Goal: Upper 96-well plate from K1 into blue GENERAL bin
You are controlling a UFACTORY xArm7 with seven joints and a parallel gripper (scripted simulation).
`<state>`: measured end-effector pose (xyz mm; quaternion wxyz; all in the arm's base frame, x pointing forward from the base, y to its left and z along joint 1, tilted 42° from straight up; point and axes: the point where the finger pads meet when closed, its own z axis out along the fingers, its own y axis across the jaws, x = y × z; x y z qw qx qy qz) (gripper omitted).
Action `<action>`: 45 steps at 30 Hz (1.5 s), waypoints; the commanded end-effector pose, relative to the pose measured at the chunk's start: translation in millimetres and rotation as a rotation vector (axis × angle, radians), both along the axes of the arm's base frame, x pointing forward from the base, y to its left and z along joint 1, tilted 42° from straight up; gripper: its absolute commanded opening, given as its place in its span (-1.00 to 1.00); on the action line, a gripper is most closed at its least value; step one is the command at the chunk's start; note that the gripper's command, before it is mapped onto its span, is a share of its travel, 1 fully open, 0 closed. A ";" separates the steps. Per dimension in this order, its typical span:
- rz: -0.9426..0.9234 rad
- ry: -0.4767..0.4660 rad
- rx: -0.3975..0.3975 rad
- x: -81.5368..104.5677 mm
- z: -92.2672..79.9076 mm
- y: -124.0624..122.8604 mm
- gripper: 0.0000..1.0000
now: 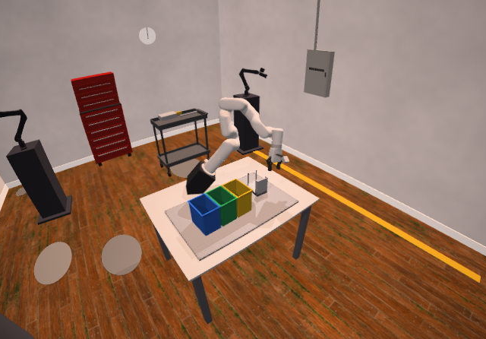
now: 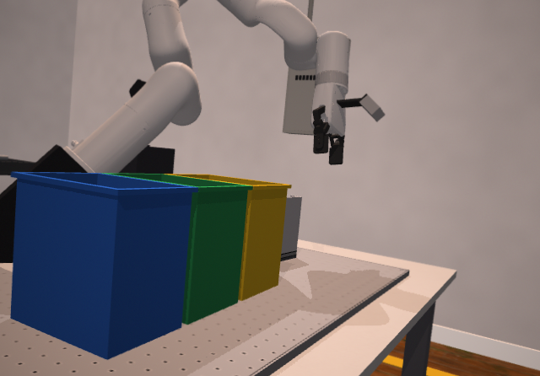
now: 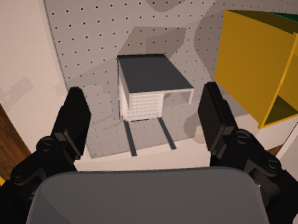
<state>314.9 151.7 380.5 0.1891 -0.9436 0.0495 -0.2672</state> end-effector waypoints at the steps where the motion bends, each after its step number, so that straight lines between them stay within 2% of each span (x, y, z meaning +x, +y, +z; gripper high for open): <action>1: -0.007 0.026 0.029 -13.1 -4.3 -11.6 1.00; 6: -0.009 0.037 0.040 -27.5 -11.7 -20.8 1.00; 8: -0.006 0.068 0.077 -36.0 -16.0 -24.4 1.00; 10: -0.006 0.068 0.077 -44.3 -20.2 -28.0 1.00; 12: -0.006 0.068 0.077 -44.3 -20.2 -28.0 1.00; 14: 0.005 0.095 0.117 -53.0 -24.6 -30.1 1.00; 17: 0.005 0.095 0.117 -64.8 -30.5 -33.0 1.00; 20: 0.024 0.117 0.159 -73.8 -35.0 -33.5 1.00; 22: 0.024 0.117 0.159 -82.8 -39.4 -33.9 1.00; 24: 0.024 0.117 0.159 -83.0 -39.6 -33.9 1.00; 27: 0.051 0.134 0.201 -96.5 -46.1 -32.4 1.00; 29: 0.051 0.134 0.201 -96.5 -46.1 -32.4 1.00; 31: 0.085 0.145 0.244 -105.3 -50.3 -30.3 1.00; 34: 0.085 0.145 0.244 -117.5 -56.0 -27.3 1.00; 45: 0.085 0.145 0.244 -117.4 -56.0 -27.3 1.00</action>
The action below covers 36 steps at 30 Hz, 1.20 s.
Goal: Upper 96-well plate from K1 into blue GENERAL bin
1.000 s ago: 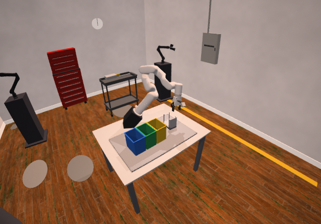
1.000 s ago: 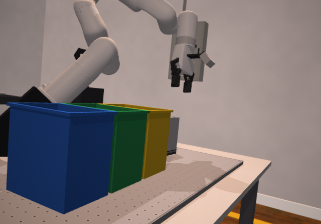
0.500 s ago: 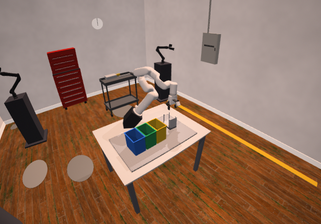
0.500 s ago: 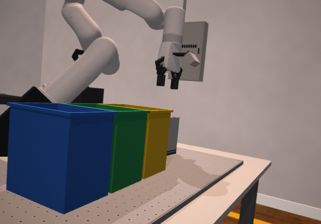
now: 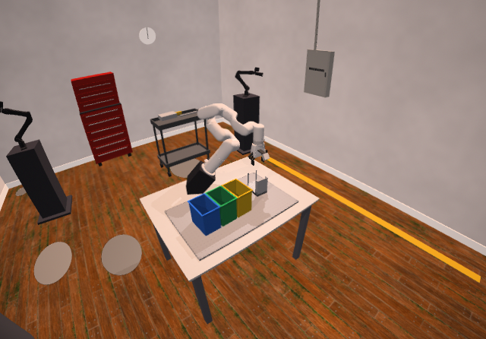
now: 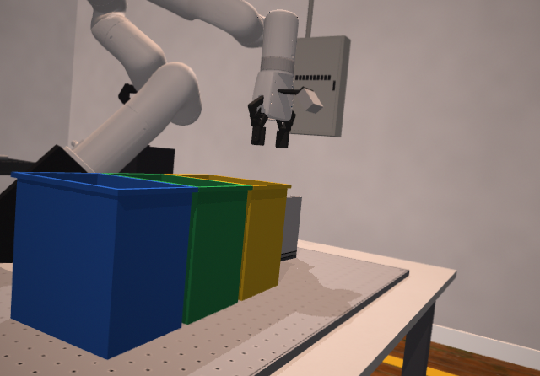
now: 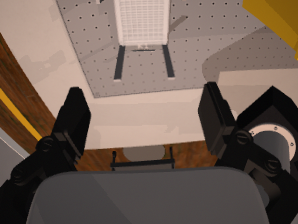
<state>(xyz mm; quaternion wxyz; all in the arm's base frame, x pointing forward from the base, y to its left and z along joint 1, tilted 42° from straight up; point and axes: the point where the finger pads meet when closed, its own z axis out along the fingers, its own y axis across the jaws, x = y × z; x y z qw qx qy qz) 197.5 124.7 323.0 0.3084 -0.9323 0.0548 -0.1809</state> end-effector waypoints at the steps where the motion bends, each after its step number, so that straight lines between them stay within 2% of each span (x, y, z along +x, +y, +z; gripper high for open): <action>1: -0.001 -0.003 0.002 0.0 1.4 -0.3 1.00; 7: -0.001 -0.003 0.002 0.0 1.4 -0.3 1.00; 36: 0.000 -0.003 0.002 15.4 -29.6 22.9 1.00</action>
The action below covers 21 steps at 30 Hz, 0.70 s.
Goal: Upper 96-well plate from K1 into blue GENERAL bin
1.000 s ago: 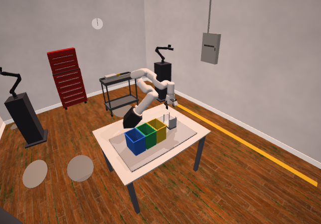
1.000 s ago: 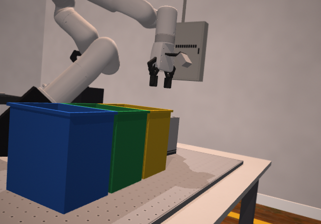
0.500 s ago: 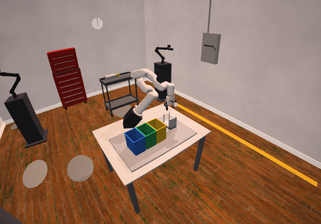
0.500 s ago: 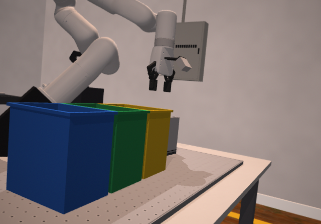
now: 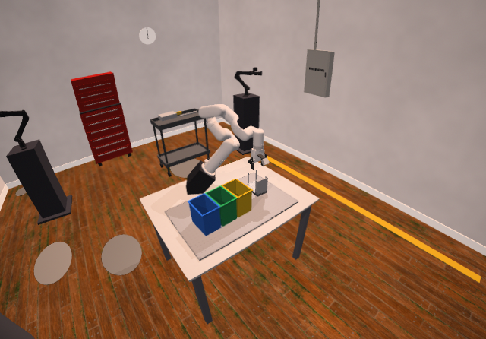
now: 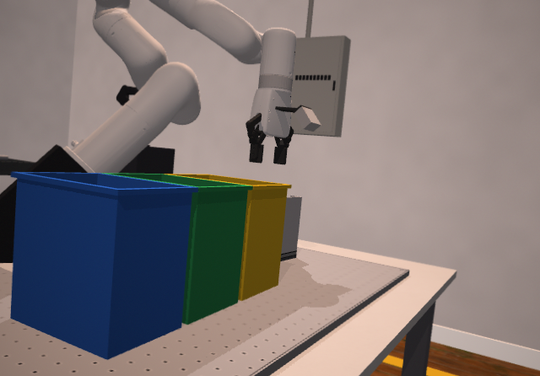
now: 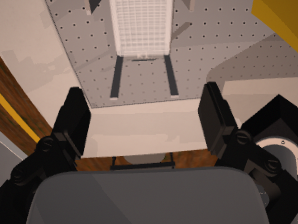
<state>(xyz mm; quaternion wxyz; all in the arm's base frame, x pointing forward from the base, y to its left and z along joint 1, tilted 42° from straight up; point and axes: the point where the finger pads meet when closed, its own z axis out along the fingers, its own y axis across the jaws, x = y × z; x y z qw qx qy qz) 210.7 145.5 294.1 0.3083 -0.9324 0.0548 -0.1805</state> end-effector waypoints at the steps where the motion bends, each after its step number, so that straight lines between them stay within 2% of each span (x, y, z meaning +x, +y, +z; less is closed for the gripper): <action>1: -0.001 -0.004 0.002 2.7 -1.9 3.0 1.00; 21: -0.001 -0.003 0.002 14.0 -24.2 19.8 1.00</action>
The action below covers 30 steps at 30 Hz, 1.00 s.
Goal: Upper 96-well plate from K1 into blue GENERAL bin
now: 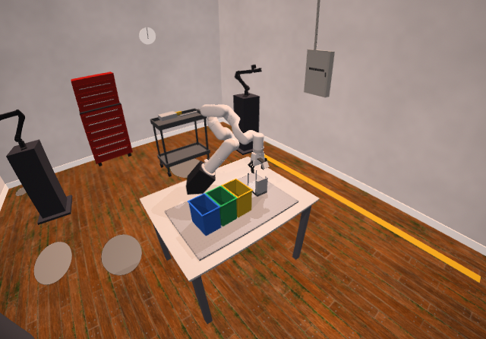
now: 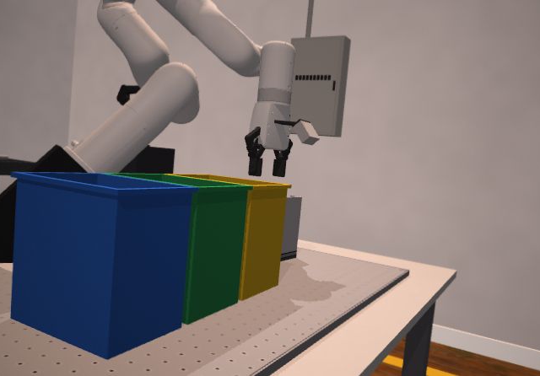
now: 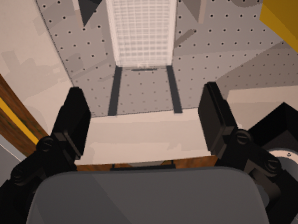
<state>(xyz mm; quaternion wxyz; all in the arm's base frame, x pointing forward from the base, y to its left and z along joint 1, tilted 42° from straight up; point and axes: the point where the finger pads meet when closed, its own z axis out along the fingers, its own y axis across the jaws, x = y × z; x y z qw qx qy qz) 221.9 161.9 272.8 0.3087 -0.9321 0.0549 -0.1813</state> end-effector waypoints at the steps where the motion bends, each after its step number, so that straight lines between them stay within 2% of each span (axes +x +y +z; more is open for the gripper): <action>1: 0.000 -0.002 0.001 3.4 -4.1 4.3 1.00; 30: 0.000 -0.002 0.001 18.9 -35.2 27.6 1.00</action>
